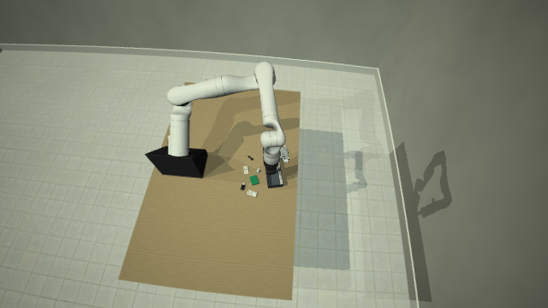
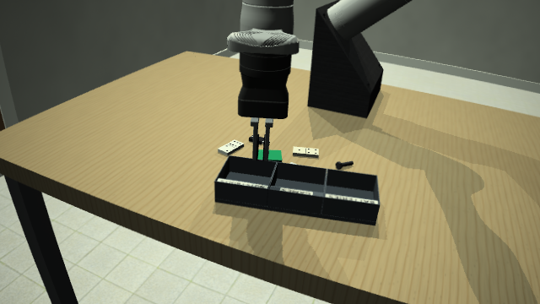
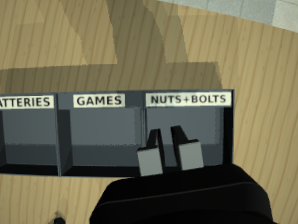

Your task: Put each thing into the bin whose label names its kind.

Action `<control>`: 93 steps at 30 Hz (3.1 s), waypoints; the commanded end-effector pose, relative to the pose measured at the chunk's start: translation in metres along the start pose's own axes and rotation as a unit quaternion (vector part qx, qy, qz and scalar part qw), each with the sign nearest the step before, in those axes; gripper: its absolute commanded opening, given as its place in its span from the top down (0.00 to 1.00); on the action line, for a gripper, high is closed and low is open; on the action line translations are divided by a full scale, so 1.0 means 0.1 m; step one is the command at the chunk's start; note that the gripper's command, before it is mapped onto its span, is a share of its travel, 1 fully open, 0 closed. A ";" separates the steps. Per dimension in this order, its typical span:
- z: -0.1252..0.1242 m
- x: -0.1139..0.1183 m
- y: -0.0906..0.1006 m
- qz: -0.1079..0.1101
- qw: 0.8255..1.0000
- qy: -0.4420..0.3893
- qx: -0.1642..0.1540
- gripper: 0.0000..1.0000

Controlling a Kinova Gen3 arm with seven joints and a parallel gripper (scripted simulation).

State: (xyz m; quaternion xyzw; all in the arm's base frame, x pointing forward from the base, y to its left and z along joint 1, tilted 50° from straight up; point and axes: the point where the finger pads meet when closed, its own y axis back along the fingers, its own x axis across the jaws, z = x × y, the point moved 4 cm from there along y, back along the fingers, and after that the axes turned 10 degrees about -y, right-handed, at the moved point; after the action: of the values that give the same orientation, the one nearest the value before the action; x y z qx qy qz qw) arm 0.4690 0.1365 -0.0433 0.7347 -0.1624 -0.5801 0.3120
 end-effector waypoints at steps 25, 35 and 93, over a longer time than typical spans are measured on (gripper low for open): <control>-0.04 -0.50 -0.25 0.000 1.000 0.007 0.002 0.69; -0.04 -0.50 -0.46 0.000 1.000 0.007 0.002 0.69; -0.04 -0.50 -0.41 0.000 1.000 0.007 0.002 0.69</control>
State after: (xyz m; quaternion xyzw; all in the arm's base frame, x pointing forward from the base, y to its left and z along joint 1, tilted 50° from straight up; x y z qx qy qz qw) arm 0.4510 0.2018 -0.0344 0.7383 -0.1589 -0.5755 0.3138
